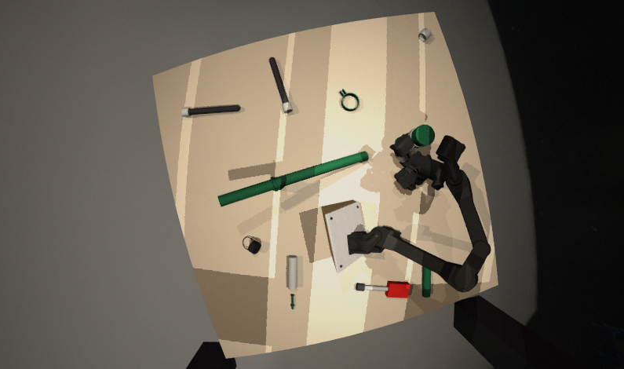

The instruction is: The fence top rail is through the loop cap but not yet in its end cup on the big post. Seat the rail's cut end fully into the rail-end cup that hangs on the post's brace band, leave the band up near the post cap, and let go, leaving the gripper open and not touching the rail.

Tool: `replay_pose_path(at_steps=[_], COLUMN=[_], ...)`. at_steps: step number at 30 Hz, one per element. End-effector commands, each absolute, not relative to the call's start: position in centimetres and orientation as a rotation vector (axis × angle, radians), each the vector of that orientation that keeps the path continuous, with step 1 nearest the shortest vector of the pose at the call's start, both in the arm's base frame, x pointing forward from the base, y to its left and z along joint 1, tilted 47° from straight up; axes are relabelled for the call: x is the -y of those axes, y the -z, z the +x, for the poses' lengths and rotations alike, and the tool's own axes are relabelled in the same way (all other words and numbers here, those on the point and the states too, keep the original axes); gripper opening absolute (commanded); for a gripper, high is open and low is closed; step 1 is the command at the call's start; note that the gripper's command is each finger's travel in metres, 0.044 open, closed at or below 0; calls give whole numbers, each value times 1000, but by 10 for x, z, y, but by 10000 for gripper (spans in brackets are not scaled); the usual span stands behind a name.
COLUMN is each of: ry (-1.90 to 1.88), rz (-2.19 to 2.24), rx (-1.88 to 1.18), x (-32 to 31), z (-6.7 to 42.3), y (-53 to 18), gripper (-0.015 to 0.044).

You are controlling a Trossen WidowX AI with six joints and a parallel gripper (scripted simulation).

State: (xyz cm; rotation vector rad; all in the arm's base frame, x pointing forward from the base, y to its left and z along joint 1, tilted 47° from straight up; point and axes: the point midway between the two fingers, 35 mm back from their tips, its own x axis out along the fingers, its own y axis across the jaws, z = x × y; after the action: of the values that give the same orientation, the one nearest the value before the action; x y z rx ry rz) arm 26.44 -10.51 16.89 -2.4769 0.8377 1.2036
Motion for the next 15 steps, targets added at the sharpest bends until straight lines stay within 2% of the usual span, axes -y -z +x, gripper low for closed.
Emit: replay_pose_path(at_steps=[1,8,11,14,15], ry=[-1216,-1216,-1216,-1192,-1176], rz=[-2474,-2474,-2474,-2468,-2464], rx=[-832,-832,-832,-842,-849], x=[105,105,105,104,103], z=[265,265,265,266,267], y=[-165,-165,-165,-165,-164], gripper=[282,99,79,0,0])
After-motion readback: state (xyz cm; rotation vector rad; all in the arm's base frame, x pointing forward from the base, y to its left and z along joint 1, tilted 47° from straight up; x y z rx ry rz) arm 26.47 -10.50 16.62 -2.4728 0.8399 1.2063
